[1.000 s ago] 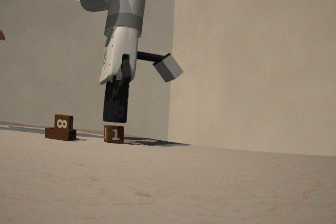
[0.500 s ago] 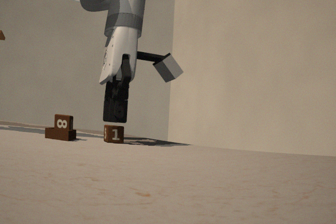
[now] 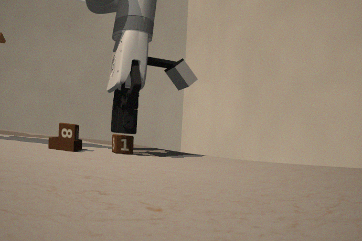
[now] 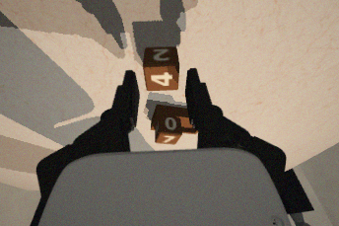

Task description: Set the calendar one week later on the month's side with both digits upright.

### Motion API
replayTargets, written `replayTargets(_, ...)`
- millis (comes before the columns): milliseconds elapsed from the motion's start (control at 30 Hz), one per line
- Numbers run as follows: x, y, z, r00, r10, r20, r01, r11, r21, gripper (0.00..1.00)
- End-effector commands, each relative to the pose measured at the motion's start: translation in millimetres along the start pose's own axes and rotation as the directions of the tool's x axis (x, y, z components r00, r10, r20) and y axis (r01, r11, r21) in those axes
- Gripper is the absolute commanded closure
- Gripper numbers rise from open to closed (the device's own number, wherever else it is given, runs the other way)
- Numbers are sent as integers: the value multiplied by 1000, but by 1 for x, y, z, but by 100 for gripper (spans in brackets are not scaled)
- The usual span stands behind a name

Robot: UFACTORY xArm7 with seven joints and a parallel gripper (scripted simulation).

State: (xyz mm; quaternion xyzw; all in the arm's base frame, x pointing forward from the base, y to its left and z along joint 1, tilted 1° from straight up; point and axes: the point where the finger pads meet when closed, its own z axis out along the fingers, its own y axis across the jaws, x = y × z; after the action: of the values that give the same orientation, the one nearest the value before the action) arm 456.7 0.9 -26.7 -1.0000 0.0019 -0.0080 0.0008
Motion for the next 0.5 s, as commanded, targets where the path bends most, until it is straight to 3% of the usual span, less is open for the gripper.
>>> replayTargets(0,2,0,3,1000,0,-4,0,1000,0,51)
replayTargets(467,2,0,22,1000,0,-4,0,1000,0,51)
